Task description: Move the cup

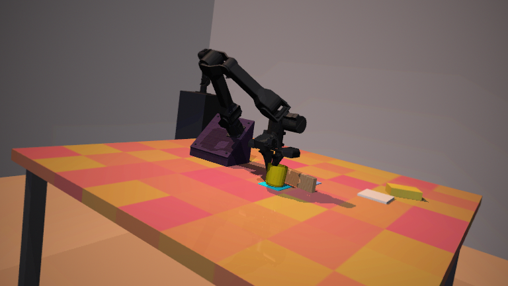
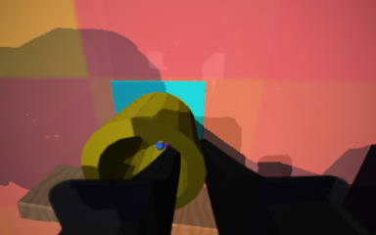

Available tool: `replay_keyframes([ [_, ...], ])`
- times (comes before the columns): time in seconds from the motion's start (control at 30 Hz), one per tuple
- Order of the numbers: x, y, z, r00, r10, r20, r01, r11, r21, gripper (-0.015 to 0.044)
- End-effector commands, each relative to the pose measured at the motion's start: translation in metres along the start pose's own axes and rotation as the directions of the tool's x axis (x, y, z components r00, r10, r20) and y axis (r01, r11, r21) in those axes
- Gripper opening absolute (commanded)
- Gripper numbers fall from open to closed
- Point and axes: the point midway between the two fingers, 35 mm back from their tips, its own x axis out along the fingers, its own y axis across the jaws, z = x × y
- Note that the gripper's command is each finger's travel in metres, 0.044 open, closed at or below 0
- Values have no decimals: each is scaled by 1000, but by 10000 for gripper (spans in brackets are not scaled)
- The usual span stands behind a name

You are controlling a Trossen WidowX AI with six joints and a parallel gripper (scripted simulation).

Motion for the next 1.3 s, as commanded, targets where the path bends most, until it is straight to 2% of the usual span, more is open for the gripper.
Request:
replay_keyframes([
  [0.0, 0, 0, 0, 1000, 0, 0, 0, 1000, 2, 147],
  [1.27, -42, 0, -4, 1000, -5, -4, 5, 1000, -6, 147],
])
